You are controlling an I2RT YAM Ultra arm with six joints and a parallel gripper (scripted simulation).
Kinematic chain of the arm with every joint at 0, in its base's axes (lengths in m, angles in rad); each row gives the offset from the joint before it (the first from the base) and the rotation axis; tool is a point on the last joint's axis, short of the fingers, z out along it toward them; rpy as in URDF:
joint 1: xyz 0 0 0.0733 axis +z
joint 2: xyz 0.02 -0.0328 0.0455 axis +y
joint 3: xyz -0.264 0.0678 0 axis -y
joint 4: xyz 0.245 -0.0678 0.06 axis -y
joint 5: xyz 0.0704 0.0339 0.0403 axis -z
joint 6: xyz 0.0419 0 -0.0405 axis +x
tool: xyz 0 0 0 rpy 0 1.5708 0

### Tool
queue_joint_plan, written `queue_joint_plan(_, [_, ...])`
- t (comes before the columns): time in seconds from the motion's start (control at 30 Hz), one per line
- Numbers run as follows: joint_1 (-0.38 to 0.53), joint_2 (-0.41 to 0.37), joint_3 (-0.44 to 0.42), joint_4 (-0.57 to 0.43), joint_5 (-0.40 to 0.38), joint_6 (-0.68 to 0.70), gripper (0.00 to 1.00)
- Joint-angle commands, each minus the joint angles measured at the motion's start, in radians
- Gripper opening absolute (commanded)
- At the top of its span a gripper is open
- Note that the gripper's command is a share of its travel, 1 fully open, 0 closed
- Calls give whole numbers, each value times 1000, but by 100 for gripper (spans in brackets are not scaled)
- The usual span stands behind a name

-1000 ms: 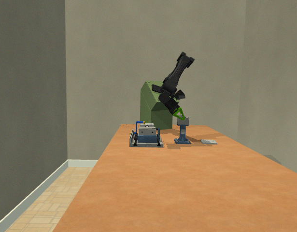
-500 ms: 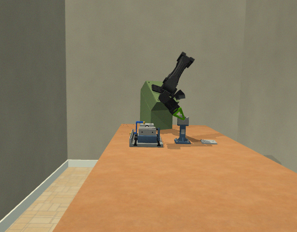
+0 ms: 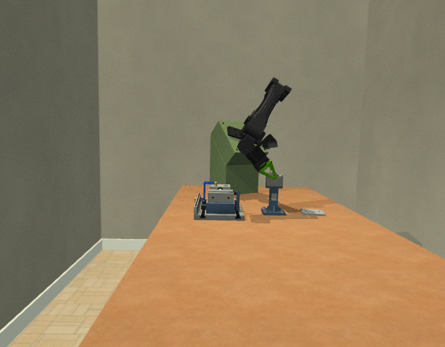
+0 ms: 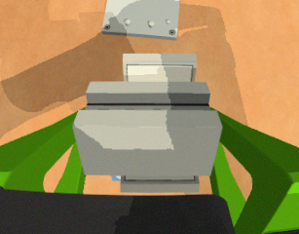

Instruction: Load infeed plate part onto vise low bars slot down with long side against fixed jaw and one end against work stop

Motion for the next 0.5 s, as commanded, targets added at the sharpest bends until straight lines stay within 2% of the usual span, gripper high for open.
queue_joint_plan(0.0, [-25, -31, 15, -17, -27, -12, 0])
queue_joint_plan(0.23, [-28, -38, -20, -30, -29, -21, 0])
queue_joint_plan(0.47, [-32, -46, 15, -45, -31, -32, 0])
